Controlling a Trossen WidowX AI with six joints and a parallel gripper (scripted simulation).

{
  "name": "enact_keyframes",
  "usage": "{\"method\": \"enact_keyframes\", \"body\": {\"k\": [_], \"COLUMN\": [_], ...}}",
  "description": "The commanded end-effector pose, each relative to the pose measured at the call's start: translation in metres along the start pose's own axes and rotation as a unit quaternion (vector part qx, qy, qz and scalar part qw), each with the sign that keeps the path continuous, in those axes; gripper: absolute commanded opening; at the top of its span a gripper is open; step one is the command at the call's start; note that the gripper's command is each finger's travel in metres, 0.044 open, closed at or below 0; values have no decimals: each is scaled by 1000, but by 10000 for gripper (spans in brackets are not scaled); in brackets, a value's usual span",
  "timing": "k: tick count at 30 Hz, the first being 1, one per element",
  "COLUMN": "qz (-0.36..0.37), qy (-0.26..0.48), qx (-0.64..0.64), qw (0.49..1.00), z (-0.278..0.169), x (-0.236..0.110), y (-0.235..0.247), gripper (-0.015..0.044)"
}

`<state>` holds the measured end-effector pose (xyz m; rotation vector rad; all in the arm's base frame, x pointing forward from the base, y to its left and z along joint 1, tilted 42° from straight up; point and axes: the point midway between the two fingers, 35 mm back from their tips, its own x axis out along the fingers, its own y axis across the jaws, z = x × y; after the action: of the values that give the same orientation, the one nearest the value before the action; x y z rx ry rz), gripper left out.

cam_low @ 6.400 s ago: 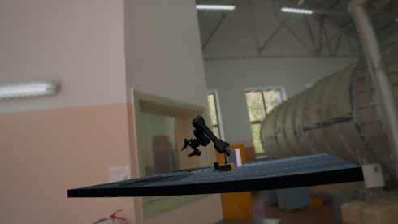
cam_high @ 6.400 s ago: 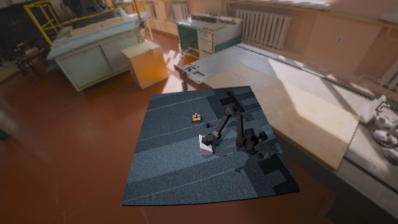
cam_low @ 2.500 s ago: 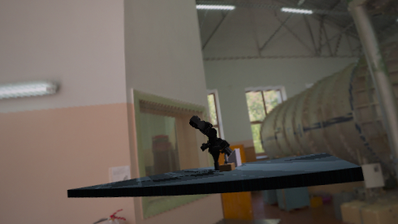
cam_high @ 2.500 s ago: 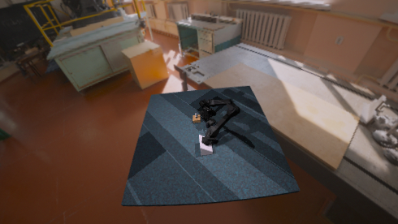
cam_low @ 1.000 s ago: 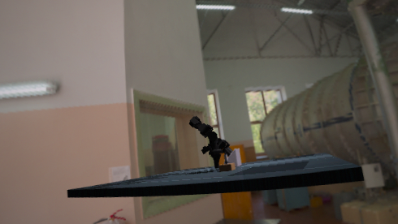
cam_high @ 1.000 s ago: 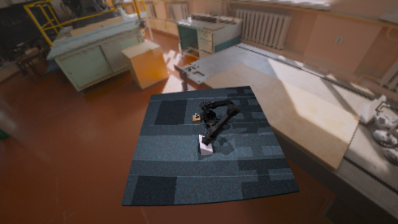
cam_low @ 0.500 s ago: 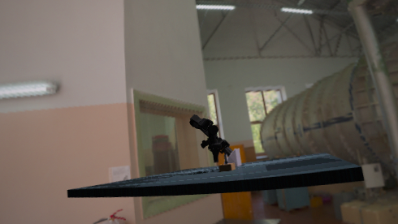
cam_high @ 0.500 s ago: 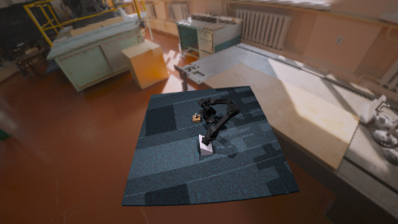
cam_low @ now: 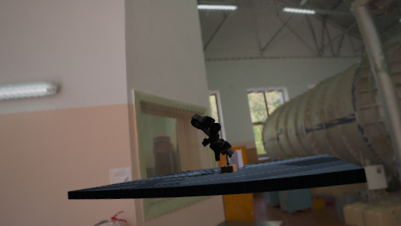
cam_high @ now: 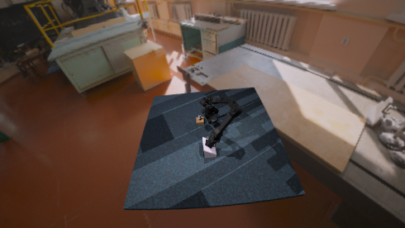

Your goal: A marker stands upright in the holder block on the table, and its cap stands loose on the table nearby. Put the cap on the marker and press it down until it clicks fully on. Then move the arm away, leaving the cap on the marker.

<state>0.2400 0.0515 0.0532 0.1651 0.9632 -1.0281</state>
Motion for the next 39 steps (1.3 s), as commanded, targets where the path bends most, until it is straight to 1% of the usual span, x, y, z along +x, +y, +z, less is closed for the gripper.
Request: {"method": "enact_keyframes", "body": {"k": [1,39], "qz": [3,7], "qy": [2,4], "qx": [2,4], "qw": [1000,1000], "z": [-1,-24], "x": [-7,-45], "y": [11,94], "gripper": [0,0]}}
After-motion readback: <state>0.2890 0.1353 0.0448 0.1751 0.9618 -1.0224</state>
